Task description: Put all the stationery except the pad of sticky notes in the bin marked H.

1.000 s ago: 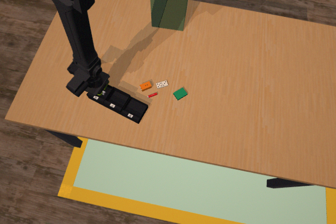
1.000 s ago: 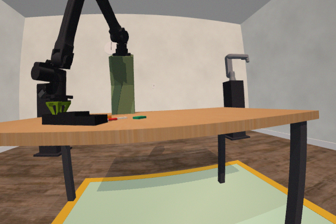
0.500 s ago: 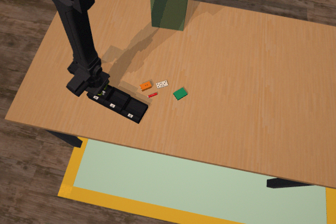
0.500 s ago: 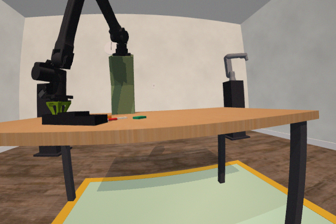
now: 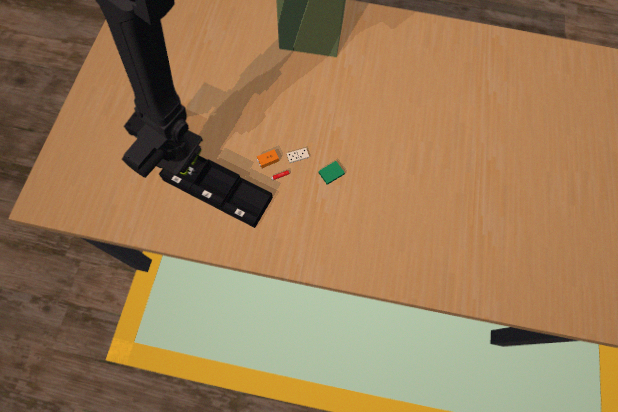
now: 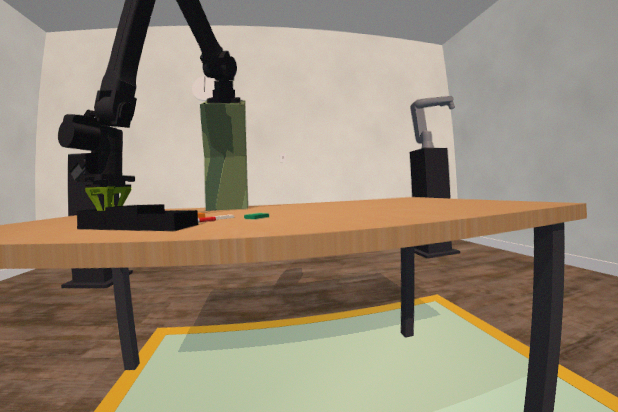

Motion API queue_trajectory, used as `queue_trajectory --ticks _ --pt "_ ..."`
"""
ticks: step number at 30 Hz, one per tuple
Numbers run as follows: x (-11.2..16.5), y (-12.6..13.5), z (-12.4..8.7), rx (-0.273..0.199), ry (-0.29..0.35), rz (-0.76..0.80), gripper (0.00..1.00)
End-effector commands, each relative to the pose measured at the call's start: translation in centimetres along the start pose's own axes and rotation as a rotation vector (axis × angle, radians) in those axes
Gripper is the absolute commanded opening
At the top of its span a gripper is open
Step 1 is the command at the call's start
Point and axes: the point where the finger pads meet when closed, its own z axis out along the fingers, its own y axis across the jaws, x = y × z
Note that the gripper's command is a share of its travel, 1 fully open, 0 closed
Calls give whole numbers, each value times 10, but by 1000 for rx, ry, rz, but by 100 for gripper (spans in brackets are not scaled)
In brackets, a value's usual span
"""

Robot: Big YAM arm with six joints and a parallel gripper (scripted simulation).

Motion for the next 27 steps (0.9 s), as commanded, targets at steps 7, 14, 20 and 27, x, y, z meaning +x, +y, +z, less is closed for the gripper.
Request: queue_trajectory --ticks 7,14,20,27 --pt "-7 10 -19 -20 -10 7 28" --pt "-8 10 -29 -19 -10 1 28" --pt "-7 10 -35 -19 -9 0 28" --pt "-9 9 -51 -18 -10 4 28"
